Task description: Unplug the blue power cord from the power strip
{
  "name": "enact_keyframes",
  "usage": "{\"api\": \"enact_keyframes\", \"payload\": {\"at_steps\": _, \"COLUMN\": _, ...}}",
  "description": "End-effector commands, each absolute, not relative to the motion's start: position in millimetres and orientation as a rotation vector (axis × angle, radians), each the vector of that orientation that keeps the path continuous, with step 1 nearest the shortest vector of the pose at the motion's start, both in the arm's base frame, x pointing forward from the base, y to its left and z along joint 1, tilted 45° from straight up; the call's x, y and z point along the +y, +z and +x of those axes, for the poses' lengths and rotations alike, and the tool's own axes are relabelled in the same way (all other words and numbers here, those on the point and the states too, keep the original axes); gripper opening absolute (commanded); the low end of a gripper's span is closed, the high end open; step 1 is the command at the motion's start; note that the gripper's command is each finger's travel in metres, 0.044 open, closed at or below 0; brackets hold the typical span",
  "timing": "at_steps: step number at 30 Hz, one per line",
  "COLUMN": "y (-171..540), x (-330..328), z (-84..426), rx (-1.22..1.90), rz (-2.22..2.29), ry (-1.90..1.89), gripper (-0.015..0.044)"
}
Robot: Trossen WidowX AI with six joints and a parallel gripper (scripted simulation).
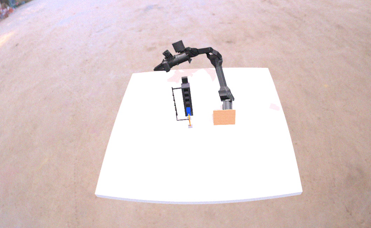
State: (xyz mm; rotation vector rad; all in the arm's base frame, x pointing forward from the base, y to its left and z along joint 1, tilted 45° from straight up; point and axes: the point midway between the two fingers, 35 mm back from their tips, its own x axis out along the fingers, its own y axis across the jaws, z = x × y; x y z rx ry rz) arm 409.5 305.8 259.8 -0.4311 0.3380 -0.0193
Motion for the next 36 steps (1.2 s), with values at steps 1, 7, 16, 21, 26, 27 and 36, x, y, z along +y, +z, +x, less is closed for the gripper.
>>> {"api": "enact_keyframes", "payload": {"at_steps": 1, "y": 204, "x": 284, "z": 411, "rx": 0.504, "rz": -0.702, "ry": 0.018, "gripper": 0.016}}
{"api": "enact_keyframes", "payload": {"at_steps": 7, "y": 115, "x": 232, "z": 393, "rx": 0.832, "rz": -1.132, "ry": 0.137, "gripper": 0.016}}
{"api": "enact_keyframes", "payload": {"at_steps": 16, "y": 25, "x": 136, "z": 326, "rx": 1.398, "rz": -1.625, "ry": 0.485, "gripper": 0.016}}
{"api": "enact_keyframes", "payload": {"at_steps": 21, "y": 5, "x": 87, "z": 276, "rx": 1.723, "rz": -1.773, "ry": 0.773, "gripper": 0.016}}
{"api": "enact_keyframes", "payload": {"at_steps": 26, "y": 4, "x": 82, "z": 270, "rx": 1.765, "rz": -1.784, "ry": 0.815, "gripper": 0.016}}
{"api": "enact_keyframes", "payload": {"at_steps": 27, "y": 4, "x": 82, "z": 270, "rx": 1.765, "rz": -1.784, "ry": 0.815, "gripper": 0.016}}
{"api": "enact_keyframes", "payload": {"at_steps": 36, "y": 10, "x": 76, "z": 272, "rx": 1.765, "rz": -1.784, "ry": 0.815, "gripper": 0.016}}
